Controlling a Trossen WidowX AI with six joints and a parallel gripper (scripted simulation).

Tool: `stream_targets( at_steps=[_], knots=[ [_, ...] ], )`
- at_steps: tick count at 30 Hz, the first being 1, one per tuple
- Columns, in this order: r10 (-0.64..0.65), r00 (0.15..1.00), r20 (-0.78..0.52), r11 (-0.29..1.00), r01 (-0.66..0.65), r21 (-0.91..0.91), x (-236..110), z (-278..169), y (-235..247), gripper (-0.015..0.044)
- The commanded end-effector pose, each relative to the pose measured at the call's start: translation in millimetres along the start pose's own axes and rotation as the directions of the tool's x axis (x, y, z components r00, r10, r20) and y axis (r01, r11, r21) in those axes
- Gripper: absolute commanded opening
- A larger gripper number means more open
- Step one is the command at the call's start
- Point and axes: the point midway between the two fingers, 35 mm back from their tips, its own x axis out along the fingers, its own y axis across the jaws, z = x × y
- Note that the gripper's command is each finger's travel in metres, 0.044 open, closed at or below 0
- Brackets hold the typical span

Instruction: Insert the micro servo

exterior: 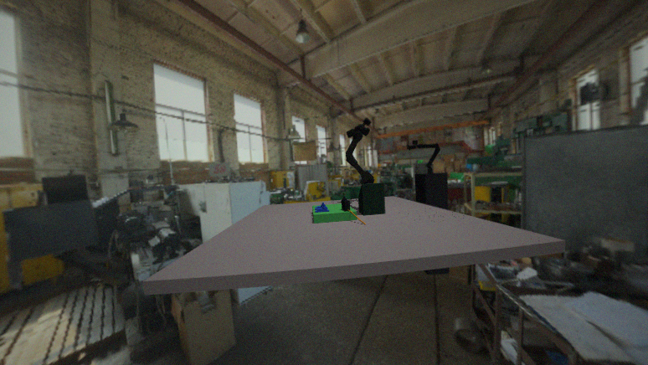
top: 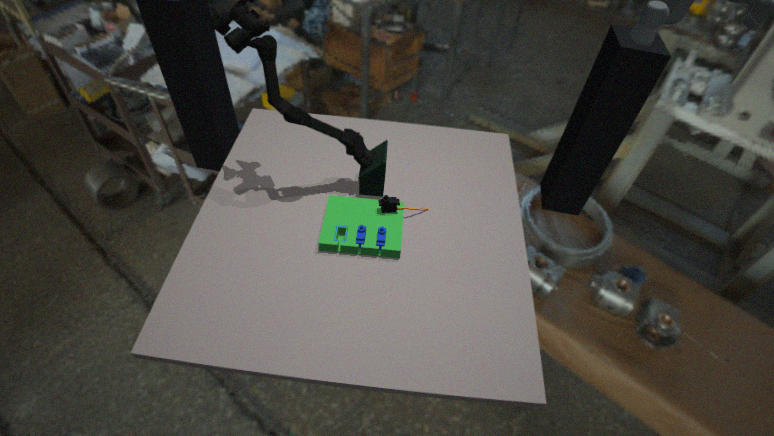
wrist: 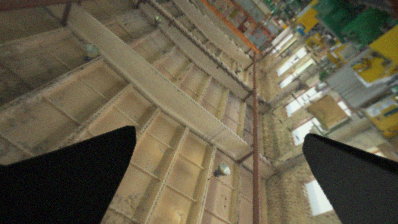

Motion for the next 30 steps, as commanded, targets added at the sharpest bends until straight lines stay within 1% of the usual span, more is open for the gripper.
stream_targets(
  at_steps=[1, 7, 19, 24, 30],
  knots=[
    [0.060, 0.998, 0.001, 0.998, -0.060, 0.032, -2.8, 3.4, 22.9, 0.0440],
    [0.160, 0.987, -0.001, 0.984, -0.159, 0.077, -10.3, 7.0, 59.1, 0.0440],
    [0.243, 0.970, -0.013, 0.965, -0.240, 0.109, -20.2, 7.7, 87.2, 0.0440],
    [0.310, 0.951, -0.018, 0.942, -0.304, 0.144, -28.9, 9.1, 110.9, 0.0440],
    [0.360, 0.933, -0.022, 0.922, -0.352, 0.162, -37.9, 9.5, 129.3, 0.0440]
  ],
)
